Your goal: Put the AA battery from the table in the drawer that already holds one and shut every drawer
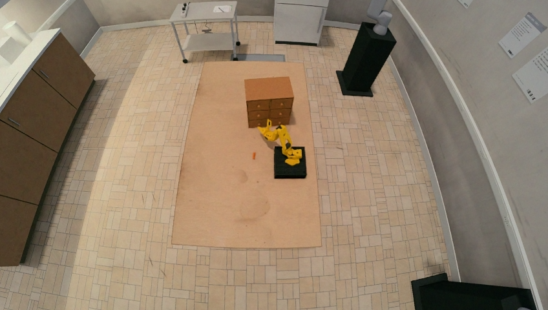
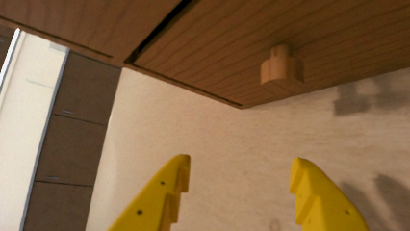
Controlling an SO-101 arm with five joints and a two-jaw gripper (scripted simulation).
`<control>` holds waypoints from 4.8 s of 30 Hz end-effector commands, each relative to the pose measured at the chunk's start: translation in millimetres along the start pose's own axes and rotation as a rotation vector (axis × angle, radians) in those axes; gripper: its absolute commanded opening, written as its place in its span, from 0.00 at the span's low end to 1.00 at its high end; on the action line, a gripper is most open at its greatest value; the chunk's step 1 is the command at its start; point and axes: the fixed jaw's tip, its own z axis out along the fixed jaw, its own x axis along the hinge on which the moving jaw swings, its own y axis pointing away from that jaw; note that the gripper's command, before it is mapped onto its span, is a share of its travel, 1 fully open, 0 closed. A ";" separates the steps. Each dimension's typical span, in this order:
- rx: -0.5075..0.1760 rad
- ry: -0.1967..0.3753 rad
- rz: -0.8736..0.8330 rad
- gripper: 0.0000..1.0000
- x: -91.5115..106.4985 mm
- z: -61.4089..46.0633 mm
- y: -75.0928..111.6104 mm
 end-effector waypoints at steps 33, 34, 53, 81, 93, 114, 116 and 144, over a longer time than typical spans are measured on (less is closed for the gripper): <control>-0.015 -0.024 0.017 0.21 -3.5 7.3 -2.4; -0.015 -0.025 0.017 0.21 -3.6 7.4 -2.5; -0.014 -0.026 0.018 0.21 -3.8 7.7 -3.0; 0.007 -0.062 0.034 0.21 -13.9 35.7 -15.2; 0.012 -0.070 0.037 0.21 -16.0 40.9 -18.1; 0.014 -0.073 0.038 0.21 -15.8 41.5 -21.0; 0.014 -0.074 0.039 0.21 -15.8 41.7 -21.5; 0.015 -0.076 0.039 0.21 -16.2 41.9 -22.2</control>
